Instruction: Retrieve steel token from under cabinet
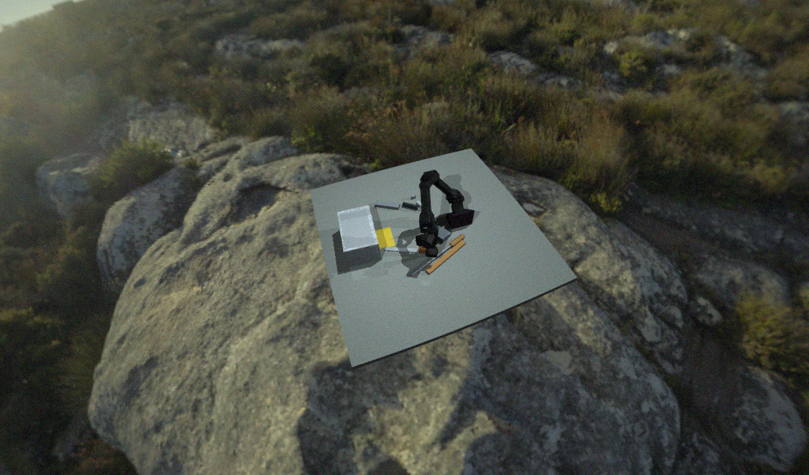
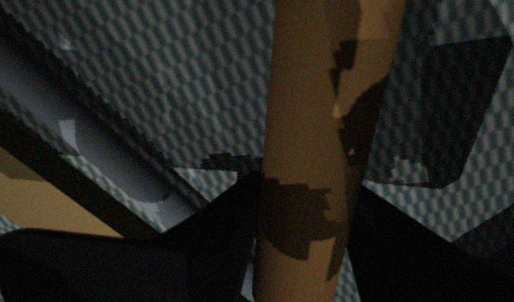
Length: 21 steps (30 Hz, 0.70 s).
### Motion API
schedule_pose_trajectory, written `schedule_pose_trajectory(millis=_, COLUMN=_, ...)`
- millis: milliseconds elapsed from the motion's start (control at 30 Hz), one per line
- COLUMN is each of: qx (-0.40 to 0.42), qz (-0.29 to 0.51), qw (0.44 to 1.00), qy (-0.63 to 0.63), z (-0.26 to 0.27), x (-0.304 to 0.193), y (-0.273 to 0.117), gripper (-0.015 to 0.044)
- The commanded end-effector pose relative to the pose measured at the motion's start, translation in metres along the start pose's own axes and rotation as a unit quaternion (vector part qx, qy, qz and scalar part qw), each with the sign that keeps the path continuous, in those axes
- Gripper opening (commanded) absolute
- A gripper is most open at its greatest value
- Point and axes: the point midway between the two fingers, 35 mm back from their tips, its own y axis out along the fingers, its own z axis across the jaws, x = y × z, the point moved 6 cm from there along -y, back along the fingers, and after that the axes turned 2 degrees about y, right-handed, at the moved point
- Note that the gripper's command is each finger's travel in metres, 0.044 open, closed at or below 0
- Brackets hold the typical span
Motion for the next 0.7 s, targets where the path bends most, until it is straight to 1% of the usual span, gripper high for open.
schedule_pose_trajectory(millis=0, qx=0.002, qz=0.000, qw=1.000, qy=-0.022, z=0.001, x=0.001, y=-0.001, gripper=0.0000)
schedule_pose_trajectory(millis=233, qx=0.002, qz=0.000, qw=0.999, qy=-0.049, z=0.002, x=0.001, y=-0.001, gripper=0.0000)
schedule_pose_trajectory(millis=667, qx=0.002, qz=-0.001, qw=0.999, qy=-0.042, z=0.002, x=0.019, y=-0.001, gripper=0.0000)
